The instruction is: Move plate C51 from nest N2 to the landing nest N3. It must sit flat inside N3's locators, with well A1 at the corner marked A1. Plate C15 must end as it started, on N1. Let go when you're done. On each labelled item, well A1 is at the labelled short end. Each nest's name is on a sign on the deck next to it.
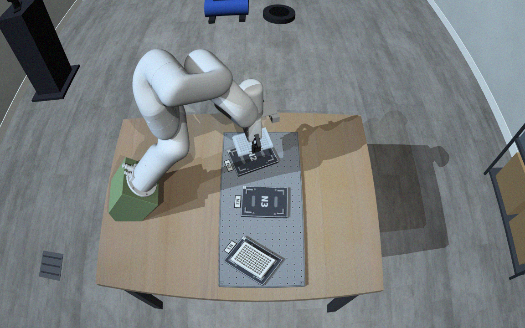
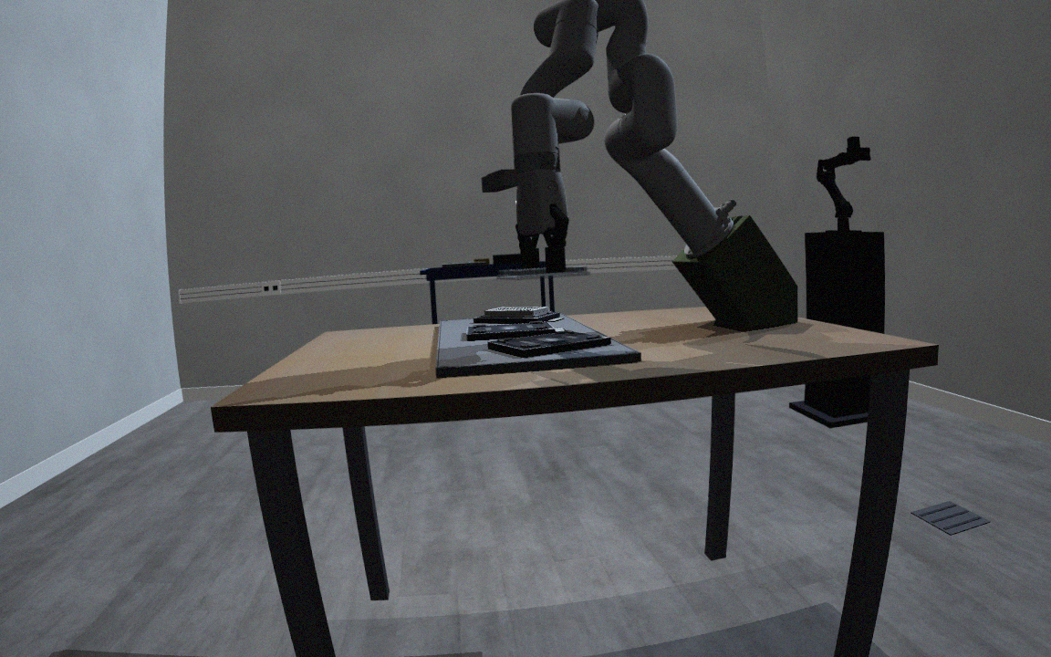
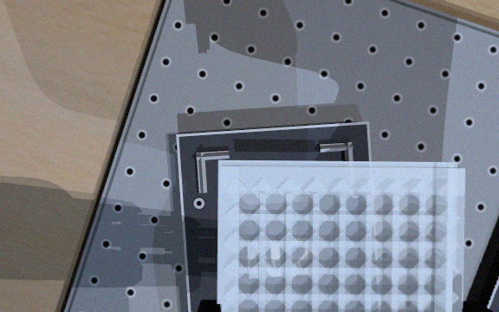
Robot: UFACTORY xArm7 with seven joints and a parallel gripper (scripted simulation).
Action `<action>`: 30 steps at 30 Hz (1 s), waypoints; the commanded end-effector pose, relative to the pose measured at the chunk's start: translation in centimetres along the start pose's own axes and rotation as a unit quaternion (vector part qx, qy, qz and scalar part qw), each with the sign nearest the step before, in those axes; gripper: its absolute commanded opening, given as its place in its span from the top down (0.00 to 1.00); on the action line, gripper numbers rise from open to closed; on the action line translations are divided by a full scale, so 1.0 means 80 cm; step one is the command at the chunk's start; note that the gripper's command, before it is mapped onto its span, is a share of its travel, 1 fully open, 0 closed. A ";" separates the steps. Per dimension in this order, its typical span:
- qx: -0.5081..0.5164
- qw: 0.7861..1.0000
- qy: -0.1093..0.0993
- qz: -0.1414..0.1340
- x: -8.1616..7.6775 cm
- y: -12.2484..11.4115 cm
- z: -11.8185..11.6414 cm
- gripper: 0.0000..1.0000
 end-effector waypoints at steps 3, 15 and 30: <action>0.095 0.995 0.000 0.002 -0.001 -0.007 0.035 1.00; 0.178 0.984 0.000 0.002 -0.001 -0.021 0.096 1.00; 0.178 0.984 0.000 0.002 -0.001 -0.039 0.176 1.00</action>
Point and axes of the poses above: the point where the finger pads meet when closed, its own x axis out along the fingers, its own z axis across the jaws, y = z × x, the point moved 7 cm from there along -x, back along the fingers, and after that the axes turned 8 degrees about -x, right-handed, at the moved point
